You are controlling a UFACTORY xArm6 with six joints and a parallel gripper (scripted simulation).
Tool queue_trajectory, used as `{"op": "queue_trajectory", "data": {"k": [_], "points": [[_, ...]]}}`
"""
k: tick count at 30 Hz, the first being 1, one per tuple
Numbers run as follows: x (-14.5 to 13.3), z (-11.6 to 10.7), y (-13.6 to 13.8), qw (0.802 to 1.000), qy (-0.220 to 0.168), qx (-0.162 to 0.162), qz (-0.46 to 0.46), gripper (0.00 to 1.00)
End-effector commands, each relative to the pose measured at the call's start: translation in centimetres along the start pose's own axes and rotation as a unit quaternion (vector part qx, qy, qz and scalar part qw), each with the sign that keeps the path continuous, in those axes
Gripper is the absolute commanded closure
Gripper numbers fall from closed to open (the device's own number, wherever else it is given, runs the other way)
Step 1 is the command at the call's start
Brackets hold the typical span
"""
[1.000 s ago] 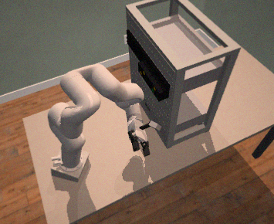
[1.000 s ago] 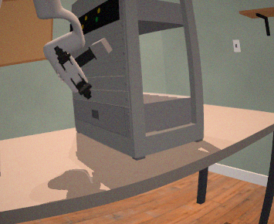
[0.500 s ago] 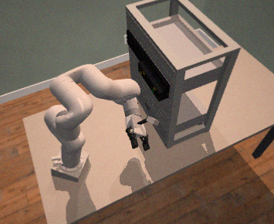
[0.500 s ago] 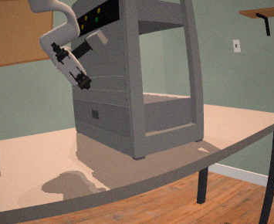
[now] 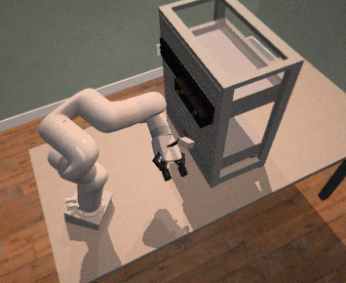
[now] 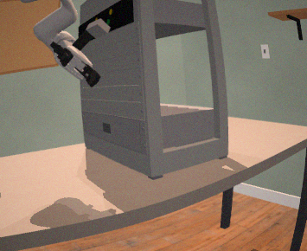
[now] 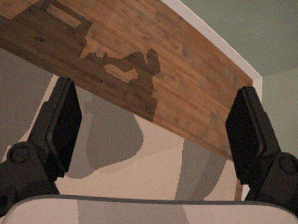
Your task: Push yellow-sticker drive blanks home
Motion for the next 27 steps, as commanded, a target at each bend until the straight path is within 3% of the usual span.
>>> {"op": "queue_trajectory", "data": {"k": [1, 9, 15, 17, 21, 22, 25, 27], "points": [[0.1, -0.6, 0.1, 1.0, 0.0, 0.018, 0.014, 0.0], [0.7, -3.8, 0.6, 0.987, -0.006, 0.127, 0.095, 0.0], [1.2, -6.6, 1.1, 0.96, -0.011, 0.224, 0.167, 0.0], [1.2, -6.6, 1.1, 0.96, -0.011, 0.224, 0.167, 0.0], [1.5, -8.6, 1.4, 0.93, -0.015, 0.293, 0.219, 0.0], [1.5, -8.6, 1.4, 0.93, -0.015, 0.293, 0.219, 0.0], [1.7, -10.3, 1.6, 0.901, -0.018, 0.348, 0.259, 0.0], [1.8, -10.8, 1.7, 0.889, -0.019, 0.366, 0.273, 0.0]]}}
Point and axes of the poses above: the point where the finger pads meet when closed, its own z axis out along the fingers, its own y axis across the jaws, x = y × z, the point moved 2 cm from there along -z, back along the fingers, and after that the axes turned 11 degrees about -z, right-handed, at the moved point
